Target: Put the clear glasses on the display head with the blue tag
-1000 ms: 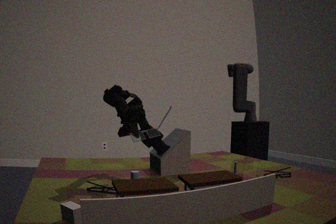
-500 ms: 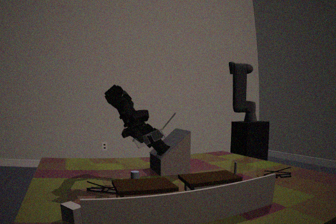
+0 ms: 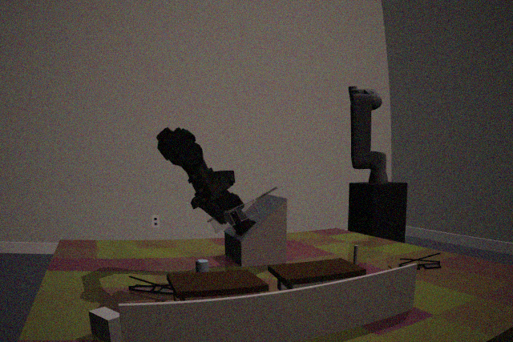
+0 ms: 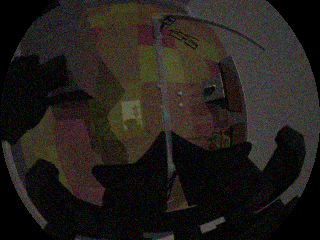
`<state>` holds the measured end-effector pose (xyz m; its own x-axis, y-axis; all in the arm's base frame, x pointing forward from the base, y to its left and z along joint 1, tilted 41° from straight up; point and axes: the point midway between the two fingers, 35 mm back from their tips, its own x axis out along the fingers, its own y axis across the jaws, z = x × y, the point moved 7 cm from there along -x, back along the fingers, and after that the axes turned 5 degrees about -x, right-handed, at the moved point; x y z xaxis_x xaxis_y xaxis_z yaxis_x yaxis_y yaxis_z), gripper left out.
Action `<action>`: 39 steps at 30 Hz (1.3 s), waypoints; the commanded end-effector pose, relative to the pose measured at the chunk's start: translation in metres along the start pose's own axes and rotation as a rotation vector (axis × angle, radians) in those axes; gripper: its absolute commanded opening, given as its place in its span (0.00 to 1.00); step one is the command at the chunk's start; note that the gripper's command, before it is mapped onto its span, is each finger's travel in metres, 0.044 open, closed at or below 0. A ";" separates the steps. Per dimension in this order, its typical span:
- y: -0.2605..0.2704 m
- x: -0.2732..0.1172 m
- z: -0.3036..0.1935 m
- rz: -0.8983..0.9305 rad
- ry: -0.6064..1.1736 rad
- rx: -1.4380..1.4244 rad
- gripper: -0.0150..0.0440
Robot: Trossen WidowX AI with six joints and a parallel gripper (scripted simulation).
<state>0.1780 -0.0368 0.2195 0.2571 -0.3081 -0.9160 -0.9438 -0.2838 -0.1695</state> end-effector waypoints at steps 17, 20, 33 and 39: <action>-0.047 0.042 0.029 0.194 0.093 0.106 0.25; -0.053 0.049 0.036 0.218 0.118 0.118 0.25; -0.074 0.080 0.070 0.286 0.252 0.163 0.25; -0.081 0.095 0.088 0.298 0.324 0.178 0.25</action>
<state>0.2567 0.0315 0.1223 -0.0048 -0.6059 -0.7955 -1.0000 0.0047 0.0025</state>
